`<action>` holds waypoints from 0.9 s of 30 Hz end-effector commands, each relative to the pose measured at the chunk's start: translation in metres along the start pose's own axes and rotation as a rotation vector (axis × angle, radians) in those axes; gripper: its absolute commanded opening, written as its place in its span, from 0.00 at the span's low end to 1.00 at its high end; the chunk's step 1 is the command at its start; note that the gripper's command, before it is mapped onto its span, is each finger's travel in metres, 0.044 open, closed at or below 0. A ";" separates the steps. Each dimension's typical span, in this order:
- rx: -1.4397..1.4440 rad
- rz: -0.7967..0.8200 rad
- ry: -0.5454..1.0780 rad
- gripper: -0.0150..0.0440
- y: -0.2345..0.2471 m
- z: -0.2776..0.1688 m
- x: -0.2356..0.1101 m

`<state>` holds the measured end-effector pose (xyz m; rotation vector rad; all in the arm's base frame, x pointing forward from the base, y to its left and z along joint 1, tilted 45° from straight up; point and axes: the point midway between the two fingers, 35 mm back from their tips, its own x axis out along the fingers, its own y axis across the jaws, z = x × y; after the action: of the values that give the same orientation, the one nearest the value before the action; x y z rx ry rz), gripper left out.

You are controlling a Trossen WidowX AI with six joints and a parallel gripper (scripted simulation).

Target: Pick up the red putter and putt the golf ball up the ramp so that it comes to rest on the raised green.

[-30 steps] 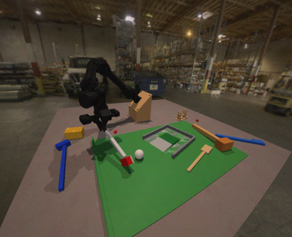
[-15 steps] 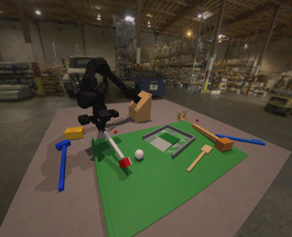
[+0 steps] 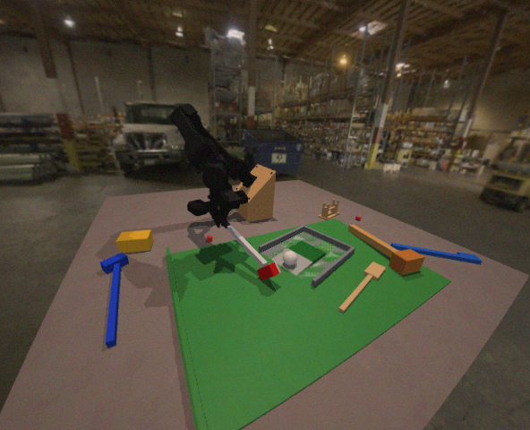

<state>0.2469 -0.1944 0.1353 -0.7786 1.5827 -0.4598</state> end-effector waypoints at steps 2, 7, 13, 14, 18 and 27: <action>0.009 -0.004 -0.005 0.25 0.003 0.000 -0.018; 0.008 -0.003 -0.005 0.25 0.003 0.000 -0.049; 0.001 0.000 -0.009 0.25 0.004 0.001 -0.051; 0.001 0.000 -0.009 0.25 0.004 0.001 -0.051; 0.001 0.000 -0.009 0.25 0.004 0.001 -0.051; 0.001 0.000 -0.009 0.25 0.004 0.001 -0.051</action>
<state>0.2473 -0.1552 0.1686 -0.7768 1.5757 -0.4593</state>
